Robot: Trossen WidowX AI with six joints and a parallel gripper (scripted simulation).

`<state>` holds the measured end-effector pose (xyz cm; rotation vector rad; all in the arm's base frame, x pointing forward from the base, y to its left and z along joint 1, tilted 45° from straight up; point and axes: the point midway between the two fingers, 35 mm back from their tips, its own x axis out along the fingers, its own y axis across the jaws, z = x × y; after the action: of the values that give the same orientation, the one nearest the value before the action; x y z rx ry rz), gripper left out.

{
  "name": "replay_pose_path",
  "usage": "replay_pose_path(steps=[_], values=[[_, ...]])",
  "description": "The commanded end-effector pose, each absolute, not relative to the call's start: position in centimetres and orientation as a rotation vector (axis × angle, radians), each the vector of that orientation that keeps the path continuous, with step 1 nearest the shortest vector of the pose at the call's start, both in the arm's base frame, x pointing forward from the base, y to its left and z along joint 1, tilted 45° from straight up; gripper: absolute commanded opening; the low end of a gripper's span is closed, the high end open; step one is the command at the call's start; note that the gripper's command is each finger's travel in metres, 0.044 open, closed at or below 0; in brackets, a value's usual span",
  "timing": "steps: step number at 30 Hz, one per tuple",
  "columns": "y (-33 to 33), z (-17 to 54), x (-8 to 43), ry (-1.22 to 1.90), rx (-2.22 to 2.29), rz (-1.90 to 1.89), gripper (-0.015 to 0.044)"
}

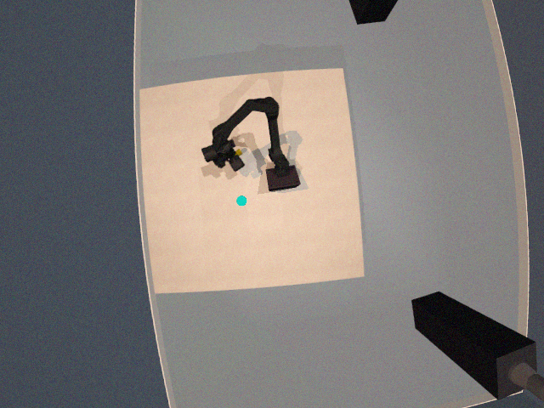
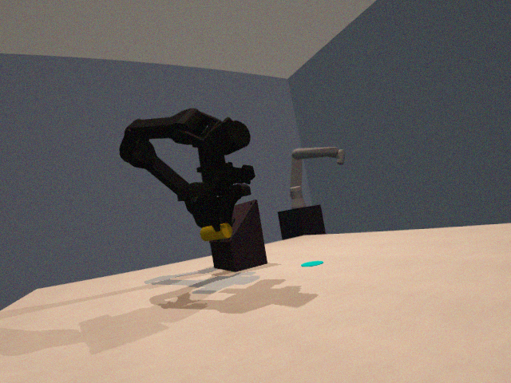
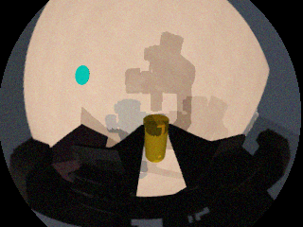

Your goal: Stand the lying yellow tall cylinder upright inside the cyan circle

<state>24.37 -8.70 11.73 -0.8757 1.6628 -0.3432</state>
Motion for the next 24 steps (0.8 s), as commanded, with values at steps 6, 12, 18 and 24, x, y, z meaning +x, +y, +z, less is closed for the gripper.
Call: replay_pose_path(steps=[6,12,18,24], values=[[-6.8,10.4,25.4,1.689,-0.949,-0.238,0.0105],[-5.6,9.5,26.0,1.699,-0.979,-0.194,0.0105],[-4.3,8.5,26.6,1.708,-1.009,-0.149,0.0105],[-2.9,7.5,27.1,1.718,-1.04,-0.105,0.0105]])
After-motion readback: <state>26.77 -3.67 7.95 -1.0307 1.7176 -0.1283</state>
